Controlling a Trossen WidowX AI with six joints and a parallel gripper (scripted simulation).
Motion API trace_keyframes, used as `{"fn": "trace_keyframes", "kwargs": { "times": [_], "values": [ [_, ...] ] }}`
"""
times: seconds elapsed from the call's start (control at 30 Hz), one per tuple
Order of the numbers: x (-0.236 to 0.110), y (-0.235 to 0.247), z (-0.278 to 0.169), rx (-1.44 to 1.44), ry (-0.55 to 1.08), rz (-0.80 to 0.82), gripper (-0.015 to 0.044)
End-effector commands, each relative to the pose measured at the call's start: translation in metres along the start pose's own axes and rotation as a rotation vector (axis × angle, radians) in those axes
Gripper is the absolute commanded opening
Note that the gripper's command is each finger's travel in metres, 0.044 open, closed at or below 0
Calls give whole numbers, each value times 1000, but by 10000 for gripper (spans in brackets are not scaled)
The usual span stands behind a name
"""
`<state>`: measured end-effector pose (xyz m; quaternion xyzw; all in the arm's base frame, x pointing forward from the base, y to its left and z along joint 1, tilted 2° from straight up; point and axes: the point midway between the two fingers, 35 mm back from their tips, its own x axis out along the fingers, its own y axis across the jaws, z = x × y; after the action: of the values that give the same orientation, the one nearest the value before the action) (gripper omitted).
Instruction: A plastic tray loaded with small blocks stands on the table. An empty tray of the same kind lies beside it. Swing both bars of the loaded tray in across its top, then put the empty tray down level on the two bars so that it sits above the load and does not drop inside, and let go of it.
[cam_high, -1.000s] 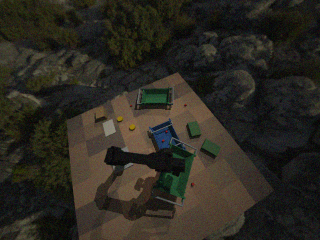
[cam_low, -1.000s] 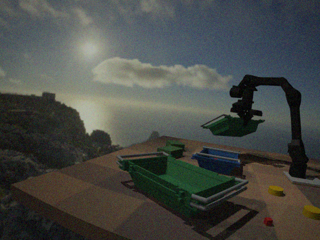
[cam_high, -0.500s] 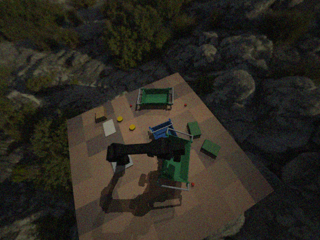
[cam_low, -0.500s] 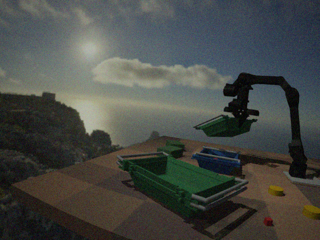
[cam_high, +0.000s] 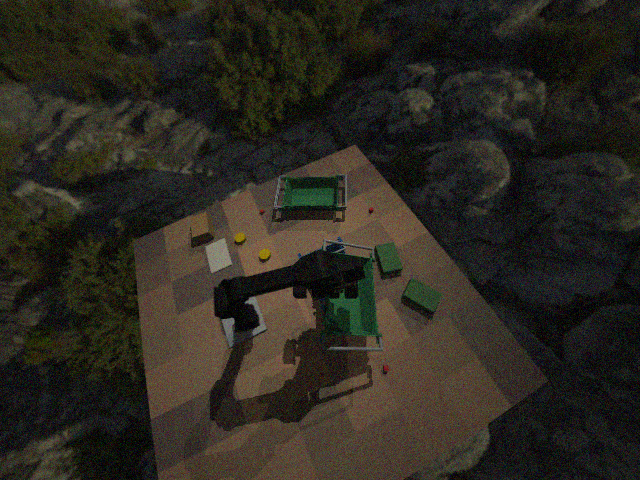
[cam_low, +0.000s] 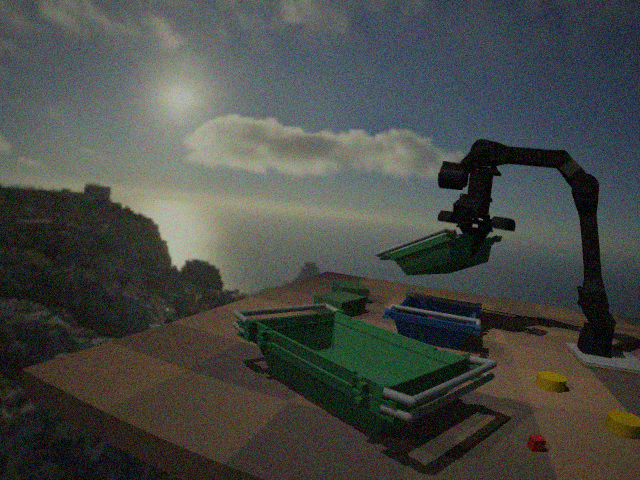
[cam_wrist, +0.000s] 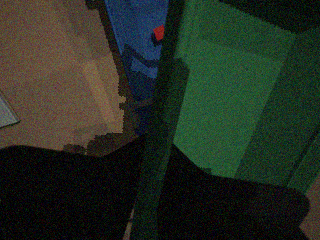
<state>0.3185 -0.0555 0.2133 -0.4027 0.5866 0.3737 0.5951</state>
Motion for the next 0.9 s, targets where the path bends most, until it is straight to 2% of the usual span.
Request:
{"fn": "trace_keyframes", "kwargs": {
  "times": [0.0, 0.57, 0.87],
  "values": [
    [-2, 3, 16, -48, 3, -11, 0],
    [-2, 27, 76, -243, -2, -9, 0],
    [-2, 29, 78, -250, -2, -8, 0]
  ]
}}
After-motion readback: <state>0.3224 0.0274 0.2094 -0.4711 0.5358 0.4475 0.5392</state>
